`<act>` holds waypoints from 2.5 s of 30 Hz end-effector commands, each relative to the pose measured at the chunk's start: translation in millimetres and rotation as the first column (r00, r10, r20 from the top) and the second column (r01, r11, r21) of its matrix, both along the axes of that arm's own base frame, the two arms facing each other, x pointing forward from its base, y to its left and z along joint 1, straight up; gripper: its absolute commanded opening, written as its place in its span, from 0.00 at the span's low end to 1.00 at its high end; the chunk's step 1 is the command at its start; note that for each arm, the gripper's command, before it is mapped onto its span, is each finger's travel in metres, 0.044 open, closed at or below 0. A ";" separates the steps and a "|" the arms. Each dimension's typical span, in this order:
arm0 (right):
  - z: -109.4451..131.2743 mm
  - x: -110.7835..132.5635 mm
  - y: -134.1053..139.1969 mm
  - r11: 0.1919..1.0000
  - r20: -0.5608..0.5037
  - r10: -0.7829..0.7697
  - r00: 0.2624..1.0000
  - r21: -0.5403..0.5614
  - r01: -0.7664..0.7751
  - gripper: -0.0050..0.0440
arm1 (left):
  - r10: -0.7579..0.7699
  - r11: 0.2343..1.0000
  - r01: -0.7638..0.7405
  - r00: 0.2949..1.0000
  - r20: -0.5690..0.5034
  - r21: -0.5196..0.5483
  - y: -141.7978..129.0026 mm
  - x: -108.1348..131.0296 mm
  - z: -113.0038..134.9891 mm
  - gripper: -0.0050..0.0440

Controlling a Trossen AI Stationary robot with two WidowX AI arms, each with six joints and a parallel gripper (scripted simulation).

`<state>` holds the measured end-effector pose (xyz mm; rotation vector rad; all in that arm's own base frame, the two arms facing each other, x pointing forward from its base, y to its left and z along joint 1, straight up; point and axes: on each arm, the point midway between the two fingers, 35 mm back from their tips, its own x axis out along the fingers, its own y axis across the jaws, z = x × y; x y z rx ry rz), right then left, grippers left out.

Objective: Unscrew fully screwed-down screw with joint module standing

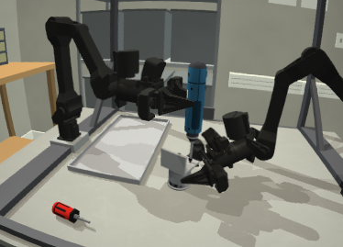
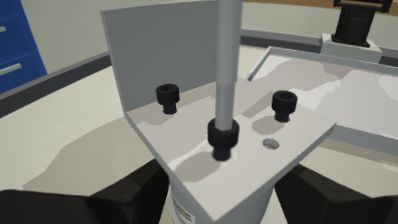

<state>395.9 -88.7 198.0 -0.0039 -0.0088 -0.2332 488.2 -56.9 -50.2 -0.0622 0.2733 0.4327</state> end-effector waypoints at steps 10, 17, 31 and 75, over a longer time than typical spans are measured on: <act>128.7 -10.6 1.9 1.000 0.101 0.000 0.995 -0.023 0.002 0.43 | -0.001 1.000 0.001 1.000 0.026 -0.008 -1.6 4.2 11.7 0.59; 110.0 0.9 -0.6 1.000 0.028 -0.001 1.000 -0.007 0.001 0.43 | -0.001 1.000 0.001 1.000 0.026 -0.008 -1.6 4.2 11.7 0.59; 114.2 -1.1 -0.1 1.000 0.039 -0.001 0.999 -0.009 0.001 0.43 | -0.001 1.000 0.001 1.000 0.026 -0.008 -1.6 4.2 11.7 0.59; 144.4 -2.1 -0.4 1.000 0.040 -0.002 0.999 -0.010 0.002 0.43 | -0.049 0.999 0.049 0.999 -0.005 -0.013 -18.7 -47.6 41.6 1.00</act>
